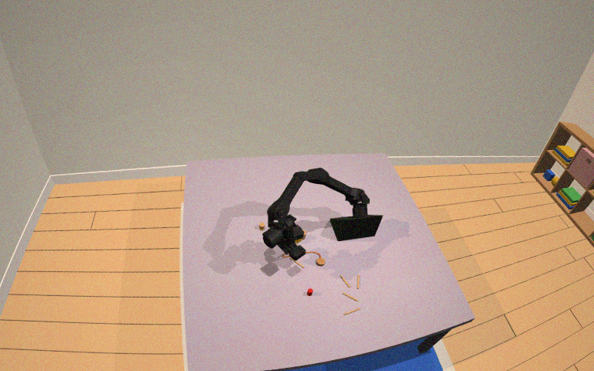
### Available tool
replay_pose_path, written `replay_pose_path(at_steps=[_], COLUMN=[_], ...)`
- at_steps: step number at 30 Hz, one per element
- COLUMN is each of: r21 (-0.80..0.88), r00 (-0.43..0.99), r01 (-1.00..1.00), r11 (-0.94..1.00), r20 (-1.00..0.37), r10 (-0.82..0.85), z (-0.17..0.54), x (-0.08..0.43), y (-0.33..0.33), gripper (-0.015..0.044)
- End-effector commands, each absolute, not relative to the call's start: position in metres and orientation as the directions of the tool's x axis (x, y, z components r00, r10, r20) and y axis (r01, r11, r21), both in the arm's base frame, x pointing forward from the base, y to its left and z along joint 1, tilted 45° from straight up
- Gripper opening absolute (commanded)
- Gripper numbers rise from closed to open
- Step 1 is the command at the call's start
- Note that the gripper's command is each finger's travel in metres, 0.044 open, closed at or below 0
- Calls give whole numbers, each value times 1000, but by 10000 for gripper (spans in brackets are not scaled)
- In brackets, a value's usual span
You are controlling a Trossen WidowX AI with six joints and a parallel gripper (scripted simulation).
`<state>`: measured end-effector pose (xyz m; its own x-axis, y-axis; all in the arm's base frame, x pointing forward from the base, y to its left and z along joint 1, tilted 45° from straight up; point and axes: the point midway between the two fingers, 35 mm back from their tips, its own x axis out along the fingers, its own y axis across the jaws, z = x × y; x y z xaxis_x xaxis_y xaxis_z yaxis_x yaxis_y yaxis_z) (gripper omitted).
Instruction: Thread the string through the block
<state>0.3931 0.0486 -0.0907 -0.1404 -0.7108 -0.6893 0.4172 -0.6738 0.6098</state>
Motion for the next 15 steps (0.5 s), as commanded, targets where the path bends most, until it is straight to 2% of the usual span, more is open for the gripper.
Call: replay_pose_path(at_steps=[1, 15], r21=[612, 613], r00=[-130, -101], r01=[421, 423], r11=[-669, -668], r20=[-689, -700], r10=[-713, -707], z=[-91, -94], x=[399, 416], y=[49, 51], gripper=[0, 0])
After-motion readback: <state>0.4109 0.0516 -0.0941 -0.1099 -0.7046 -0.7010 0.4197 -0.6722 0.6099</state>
